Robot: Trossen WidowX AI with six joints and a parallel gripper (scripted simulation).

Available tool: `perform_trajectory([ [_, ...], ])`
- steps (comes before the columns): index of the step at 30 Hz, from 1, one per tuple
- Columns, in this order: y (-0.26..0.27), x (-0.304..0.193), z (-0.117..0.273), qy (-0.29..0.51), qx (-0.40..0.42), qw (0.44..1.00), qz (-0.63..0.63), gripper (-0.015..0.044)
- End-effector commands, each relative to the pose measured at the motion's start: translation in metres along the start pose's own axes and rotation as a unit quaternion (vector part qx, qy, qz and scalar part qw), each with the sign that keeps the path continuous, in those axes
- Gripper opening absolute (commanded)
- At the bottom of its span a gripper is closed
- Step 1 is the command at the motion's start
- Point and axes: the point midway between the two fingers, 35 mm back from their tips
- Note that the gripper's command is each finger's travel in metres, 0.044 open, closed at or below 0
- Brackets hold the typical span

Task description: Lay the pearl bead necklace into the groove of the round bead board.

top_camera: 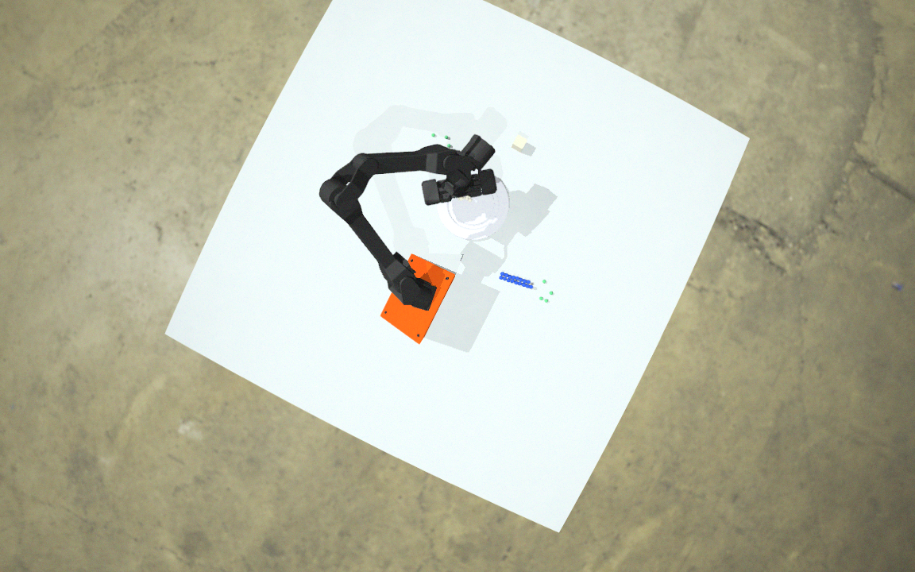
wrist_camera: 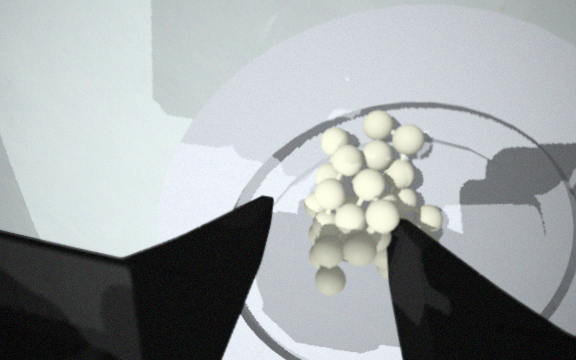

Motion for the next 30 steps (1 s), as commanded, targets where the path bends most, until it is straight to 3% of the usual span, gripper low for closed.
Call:
perform_trajectory([
  [1, -0.0002, 0.0003, 0.0004, 0.000, 0.000, 1.000, 0.001, 0.0163],
  [25, -0.0002, 0.0003, 0.0004, 0.000, 0.000, 1.000, 0.001, 0.0003],
  [30, -0.0002, 0.0003, 0.0004, 0.000, 0.000, 1.000, 0.001, 0.0000],
])
Point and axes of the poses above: the point midway between the two fingers, 35 mm back from their tips, its own z axis back along the fingers, its own y axis across the jaws, x = y × z, and after that the axes turned 15 degrees about z, right-handed
